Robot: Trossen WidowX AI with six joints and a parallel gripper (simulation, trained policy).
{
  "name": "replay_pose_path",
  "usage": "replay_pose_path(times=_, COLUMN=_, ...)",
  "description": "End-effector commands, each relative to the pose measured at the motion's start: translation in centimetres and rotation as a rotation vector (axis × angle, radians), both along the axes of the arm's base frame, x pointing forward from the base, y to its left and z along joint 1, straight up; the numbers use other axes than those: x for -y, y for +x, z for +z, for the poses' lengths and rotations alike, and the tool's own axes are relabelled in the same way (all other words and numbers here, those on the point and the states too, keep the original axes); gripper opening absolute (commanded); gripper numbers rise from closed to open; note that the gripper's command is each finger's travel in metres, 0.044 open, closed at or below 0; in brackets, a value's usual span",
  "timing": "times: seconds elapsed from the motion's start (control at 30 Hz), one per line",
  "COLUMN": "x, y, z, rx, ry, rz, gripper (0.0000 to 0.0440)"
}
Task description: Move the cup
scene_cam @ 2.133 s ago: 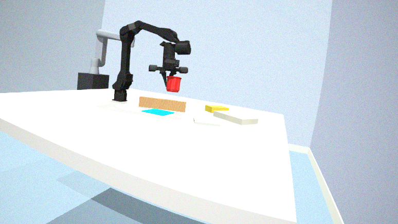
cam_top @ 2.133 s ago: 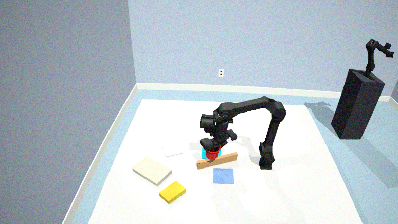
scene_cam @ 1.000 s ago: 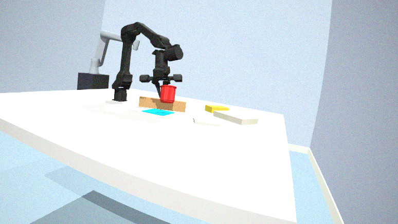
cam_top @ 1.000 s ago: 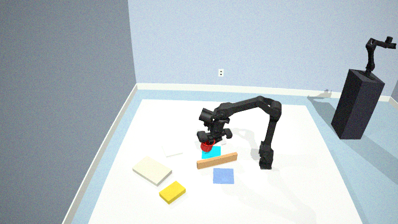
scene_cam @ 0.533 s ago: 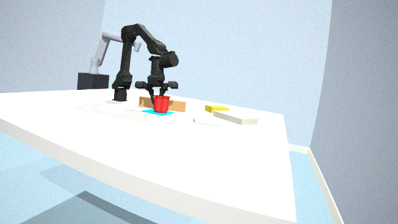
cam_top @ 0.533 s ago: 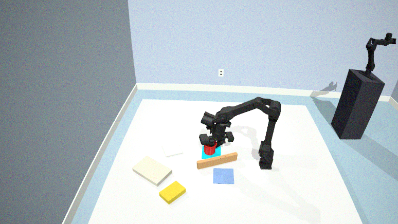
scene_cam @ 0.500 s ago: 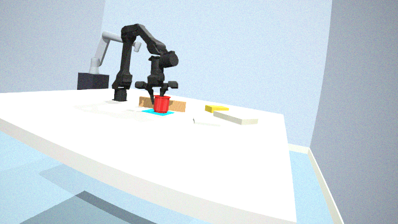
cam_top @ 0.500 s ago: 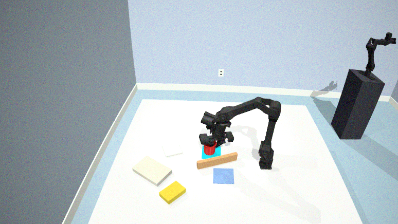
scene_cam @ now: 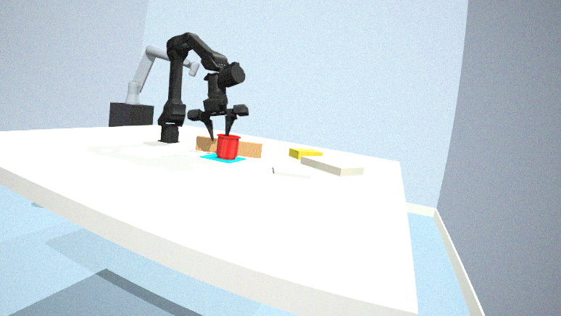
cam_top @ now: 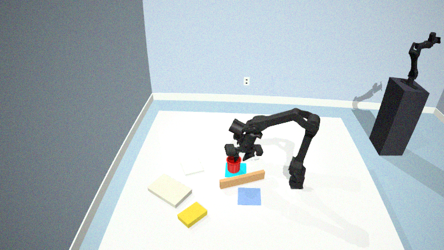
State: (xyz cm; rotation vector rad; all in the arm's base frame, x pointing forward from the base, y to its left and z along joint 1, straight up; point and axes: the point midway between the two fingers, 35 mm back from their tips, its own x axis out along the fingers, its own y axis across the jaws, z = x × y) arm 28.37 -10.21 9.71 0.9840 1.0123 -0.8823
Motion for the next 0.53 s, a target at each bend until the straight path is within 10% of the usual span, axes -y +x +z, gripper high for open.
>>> replay_pose_path(times=0.0, x=0.0, y=-0.3, z=0.7, rx=0.020, ry=0.002, rz=0.002, gripper=0.0216)
replay_pose_path(times=0.5, x=1.0, y=-0.9, z=5.6, rx=0.128, ry=-0.020, rz=-0.026, gripper=0.0355)
